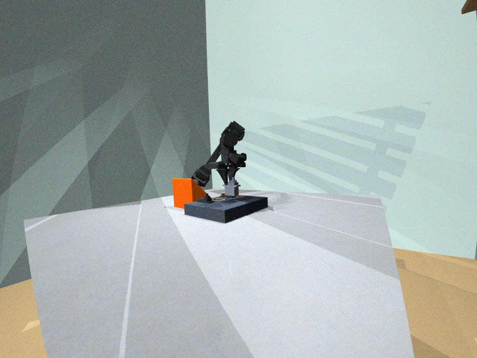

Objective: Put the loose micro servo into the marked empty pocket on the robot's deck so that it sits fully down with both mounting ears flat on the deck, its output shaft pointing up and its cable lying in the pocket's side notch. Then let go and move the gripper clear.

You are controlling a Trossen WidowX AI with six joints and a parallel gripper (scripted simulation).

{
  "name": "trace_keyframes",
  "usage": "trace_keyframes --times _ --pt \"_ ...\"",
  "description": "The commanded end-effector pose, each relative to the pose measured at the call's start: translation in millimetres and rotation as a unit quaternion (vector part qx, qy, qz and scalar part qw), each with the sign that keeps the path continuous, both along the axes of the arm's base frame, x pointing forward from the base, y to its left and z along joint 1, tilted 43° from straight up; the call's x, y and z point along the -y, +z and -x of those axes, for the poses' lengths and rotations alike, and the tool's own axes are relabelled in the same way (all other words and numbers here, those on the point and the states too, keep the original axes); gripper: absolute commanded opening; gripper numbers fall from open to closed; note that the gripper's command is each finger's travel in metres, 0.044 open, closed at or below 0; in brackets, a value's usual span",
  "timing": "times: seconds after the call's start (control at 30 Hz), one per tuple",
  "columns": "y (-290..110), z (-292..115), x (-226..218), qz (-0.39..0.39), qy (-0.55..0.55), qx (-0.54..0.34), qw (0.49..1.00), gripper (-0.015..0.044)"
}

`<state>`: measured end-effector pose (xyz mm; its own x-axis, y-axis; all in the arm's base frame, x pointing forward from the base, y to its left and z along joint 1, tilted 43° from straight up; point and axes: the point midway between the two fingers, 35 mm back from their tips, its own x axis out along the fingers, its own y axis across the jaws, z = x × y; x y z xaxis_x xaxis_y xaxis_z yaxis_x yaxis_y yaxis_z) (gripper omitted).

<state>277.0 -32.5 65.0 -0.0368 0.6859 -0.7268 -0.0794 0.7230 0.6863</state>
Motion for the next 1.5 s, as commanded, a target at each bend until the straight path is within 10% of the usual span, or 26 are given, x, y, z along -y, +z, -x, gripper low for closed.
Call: trace_keyframes --times 0.0,0.57,1.47 --pt "1.5 15.9 3.9 0.004 -0.002 0.006 1.0 0.0" --pt "-2.0 92.6 10.3 0.004 -0.002 0.003 1.0 0.0" --pt "-16.8 92.6 -3.2 0.004 -0.002 0.003 1.0 0.0"
